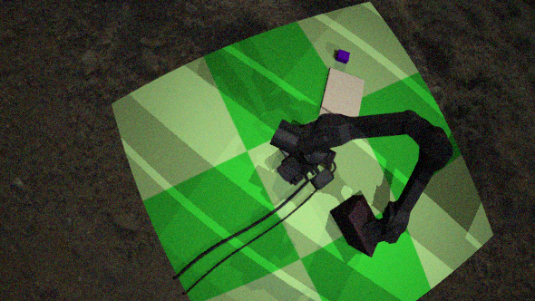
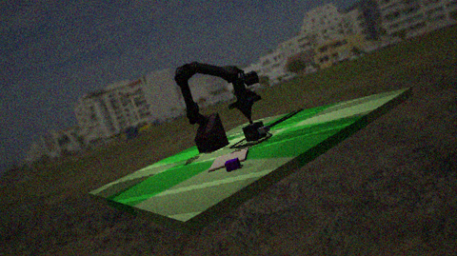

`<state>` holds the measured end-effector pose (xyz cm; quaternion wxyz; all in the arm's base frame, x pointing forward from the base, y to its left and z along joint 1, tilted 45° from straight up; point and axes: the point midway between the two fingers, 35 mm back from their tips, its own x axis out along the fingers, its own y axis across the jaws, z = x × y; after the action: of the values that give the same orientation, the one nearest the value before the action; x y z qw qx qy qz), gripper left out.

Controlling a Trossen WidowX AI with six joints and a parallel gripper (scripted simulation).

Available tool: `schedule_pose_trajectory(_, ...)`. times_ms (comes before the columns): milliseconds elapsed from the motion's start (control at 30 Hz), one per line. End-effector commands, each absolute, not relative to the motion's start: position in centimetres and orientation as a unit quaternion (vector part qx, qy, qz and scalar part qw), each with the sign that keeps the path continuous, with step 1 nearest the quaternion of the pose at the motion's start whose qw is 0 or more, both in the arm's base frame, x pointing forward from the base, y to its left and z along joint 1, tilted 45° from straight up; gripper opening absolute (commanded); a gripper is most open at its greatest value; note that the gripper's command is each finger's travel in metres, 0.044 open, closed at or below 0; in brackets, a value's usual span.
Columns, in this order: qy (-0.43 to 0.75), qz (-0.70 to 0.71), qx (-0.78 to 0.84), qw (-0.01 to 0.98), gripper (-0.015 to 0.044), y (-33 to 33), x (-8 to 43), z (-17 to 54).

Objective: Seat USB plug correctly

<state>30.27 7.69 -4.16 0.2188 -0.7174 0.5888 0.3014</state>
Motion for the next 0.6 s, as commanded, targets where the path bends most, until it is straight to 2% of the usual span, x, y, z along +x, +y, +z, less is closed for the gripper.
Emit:
schedule_pose_trajectory(0,0.588,0.302,-0.719,0.215,0.0000,7.60,30.25,-4.29)
schedule_pose_trajectory(567,0.588,0.302,-0.719,0.215,0.0000,7.46,30.28,-4.44)
